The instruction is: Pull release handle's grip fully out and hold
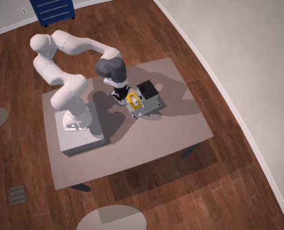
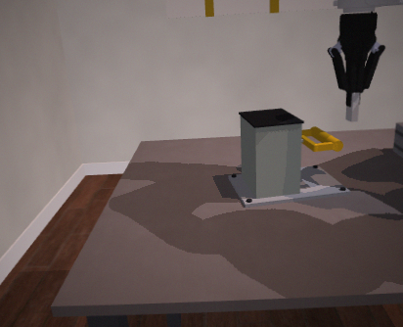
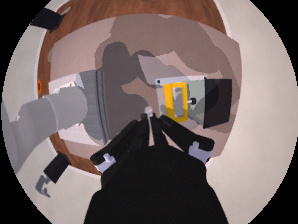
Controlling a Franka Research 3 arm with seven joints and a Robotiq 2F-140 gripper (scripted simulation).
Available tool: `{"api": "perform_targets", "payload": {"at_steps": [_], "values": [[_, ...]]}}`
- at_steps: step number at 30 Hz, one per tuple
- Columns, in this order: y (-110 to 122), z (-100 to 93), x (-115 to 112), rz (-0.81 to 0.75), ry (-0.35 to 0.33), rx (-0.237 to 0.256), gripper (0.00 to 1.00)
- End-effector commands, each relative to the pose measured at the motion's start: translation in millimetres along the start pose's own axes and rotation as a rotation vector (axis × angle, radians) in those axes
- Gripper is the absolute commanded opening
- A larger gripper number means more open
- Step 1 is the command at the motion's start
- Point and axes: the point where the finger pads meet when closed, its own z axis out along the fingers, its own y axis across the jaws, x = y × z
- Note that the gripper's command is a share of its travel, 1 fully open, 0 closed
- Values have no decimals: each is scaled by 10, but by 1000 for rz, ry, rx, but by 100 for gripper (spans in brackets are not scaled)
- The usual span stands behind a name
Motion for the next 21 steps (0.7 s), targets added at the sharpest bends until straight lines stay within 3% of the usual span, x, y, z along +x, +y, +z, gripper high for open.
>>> {"api": "perform_targets", "payload": {"at_steps": [1, 15, 21], "values": [[4, -11, 6, 2, 0, -1, 0], [12, -15, 6, 2, 0, -1, 0], [583, -310, 12, 2, 0, 0, 0]]}}
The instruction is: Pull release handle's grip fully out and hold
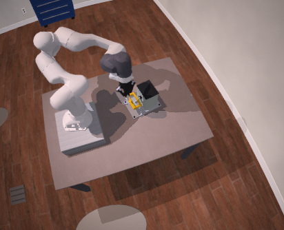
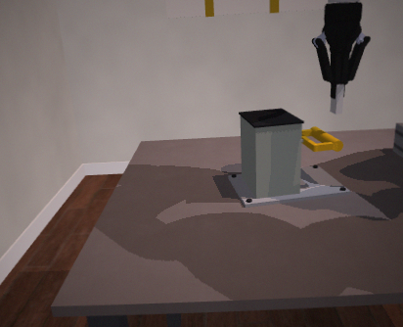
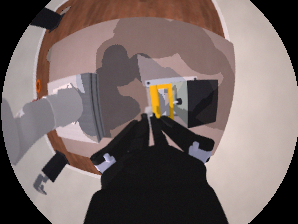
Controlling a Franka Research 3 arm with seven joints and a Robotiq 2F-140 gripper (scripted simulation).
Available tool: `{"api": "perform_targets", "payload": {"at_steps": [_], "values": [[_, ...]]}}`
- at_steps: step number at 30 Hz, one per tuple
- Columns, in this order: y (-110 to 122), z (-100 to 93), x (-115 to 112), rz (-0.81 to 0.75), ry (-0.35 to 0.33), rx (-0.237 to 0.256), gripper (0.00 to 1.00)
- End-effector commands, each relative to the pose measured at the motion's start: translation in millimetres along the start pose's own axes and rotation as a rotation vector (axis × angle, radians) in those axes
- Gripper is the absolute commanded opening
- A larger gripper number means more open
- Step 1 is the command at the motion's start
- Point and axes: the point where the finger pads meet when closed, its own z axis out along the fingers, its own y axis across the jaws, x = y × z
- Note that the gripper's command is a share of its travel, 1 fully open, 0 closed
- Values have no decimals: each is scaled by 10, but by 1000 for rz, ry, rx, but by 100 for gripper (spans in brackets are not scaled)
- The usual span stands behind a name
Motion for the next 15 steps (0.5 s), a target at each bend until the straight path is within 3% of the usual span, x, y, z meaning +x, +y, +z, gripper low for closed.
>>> {"api": "perform_targets", "payload": {"at_steps": [1, 2, 3, 15], "values": [[235, -114, 8, 15, 5, 14, 0], [242, -117, 8, 15, 5, 14, 0], [242, -117, 8, 15, 5, 14, 31], [242, -117, 8, 15, 5, 14, 31]]}}
